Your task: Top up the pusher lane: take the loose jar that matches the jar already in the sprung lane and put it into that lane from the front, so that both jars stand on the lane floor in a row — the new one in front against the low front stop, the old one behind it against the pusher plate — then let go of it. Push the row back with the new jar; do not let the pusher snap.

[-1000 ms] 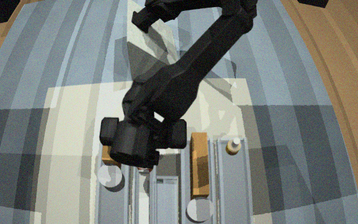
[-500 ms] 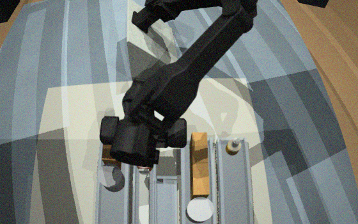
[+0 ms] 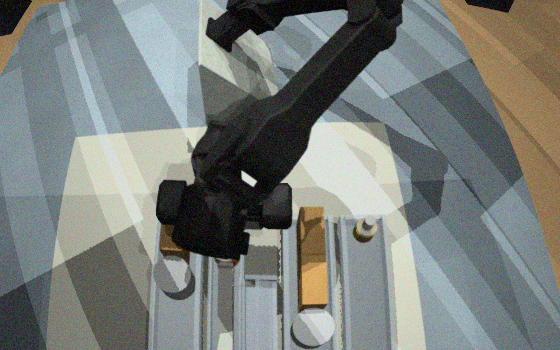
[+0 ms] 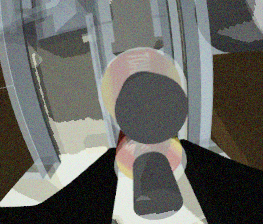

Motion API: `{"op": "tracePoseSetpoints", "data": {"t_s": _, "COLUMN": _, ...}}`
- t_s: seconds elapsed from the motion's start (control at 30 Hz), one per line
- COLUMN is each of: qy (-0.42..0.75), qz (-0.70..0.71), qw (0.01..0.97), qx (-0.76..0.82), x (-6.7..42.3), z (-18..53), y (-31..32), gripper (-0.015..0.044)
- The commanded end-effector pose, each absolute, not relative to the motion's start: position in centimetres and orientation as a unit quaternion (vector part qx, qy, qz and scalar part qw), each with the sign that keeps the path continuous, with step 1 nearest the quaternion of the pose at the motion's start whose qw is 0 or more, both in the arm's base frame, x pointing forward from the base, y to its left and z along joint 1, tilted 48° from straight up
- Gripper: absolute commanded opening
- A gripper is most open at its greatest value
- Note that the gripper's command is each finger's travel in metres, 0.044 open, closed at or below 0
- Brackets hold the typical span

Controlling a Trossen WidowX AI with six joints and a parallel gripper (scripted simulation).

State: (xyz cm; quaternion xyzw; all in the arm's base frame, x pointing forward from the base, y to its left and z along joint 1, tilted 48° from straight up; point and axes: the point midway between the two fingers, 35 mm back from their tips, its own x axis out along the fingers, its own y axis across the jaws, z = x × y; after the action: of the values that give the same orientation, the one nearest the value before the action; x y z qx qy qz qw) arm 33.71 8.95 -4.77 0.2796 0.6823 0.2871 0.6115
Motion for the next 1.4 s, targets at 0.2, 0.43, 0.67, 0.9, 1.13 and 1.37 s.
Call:
{"op": "tracePoseSetpoints", "data": {"t_s": 0.2, "qy": 0.678, "qz": 0.29, "qw": 0.614, "qx": 0.28, "x": 33.73, "z": -4.68, "y": 9.06, "gripper": 0.0}}
{"op": "tracePoseSetpoints", "data": {"t_s": 0.43, "qy": 0.678, "qz": 0.29, "qw": 0.614, "qx": 0.28, "x": 33.42, "z": -4.77, "y": 8.92, "gripper": 0.0}}
{"op": "tracePoseSetpoints", "data": {"t_s": 0.67, "qy": 0.678, "qz": 0.29, "qw": 0.614, "qx": 0.28, "x": 33.42, "z": -4.77, "y": 8.92, "gripper": 0.0}}
{"op": "tracePoseSetpoints", "data": {"t_s": 0.9, "qy": 0.678, "qz": 0.29, "qw": 0.614, "qx": 0.28, "x": 33.48, "z": -4.8, "y": 8.92, "gripper": 0.0079}}
{"op": "tracePoseSetpoints", "data": {"t_s": 1.13, "qy": 0.678, "qz": 0.29, "qw": 0.614, "qx": 0.28, "x": 33.48, "z": -4.8, "y": 8.92, "gripper": 0.0263}}
{"op": "tracePoseSetpoints", "data": {"t_s": 1.37, "qy": 0.678, "qz": 0.29, "qw": 0.614, "qx": 0.28, "x": 33.57, "z": -4.3, "y": 8.35, "gripper": 0.0296}}
